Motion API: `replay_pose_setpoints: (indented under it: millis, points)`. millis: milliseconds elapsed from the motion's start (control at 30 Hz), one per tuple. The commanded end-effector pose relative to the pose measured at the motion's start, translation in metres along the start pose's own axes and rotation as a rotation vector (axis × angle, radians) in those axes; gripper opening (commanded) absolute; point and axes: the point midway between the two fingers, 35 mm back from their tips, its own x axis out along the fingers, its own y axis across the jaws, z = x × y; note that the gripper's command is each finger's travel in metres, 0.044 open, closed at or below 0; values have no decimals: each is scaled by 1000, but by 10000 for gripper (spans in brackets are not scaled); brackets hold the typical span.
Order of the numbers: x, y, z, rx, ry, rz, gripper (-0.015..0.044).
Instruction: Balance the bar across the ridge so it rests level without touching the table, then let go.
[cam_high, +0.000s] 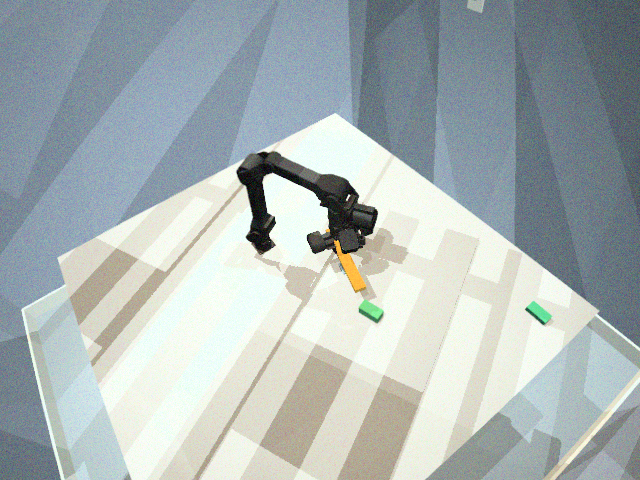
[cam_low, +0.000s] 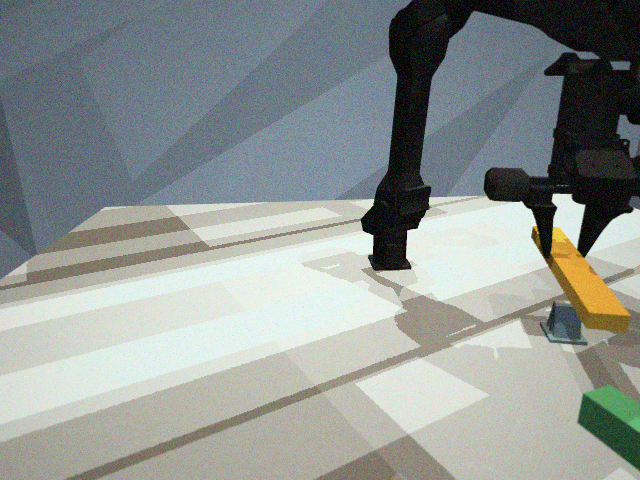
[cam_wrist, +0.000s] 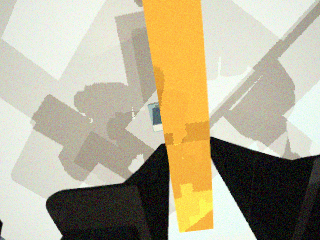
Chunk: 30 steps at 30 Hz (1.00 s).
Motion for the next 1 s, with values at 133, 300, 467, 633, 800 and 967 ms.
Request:
replay_pose_setpoints:
  millis: [133,300,467,633,800,967]
  points:
    - [-1,13,-27,-36,-4,4,0]
    - [0,14,-31,-42,-3,5,0]
    - [7,15,-32,-42,-3,5,0]
    - [16,16,-32,-42,-3,5,0]
    - [24,15,-32,-42,-3,5,0]
    - [32,15,-32,-42,-3,5,0]
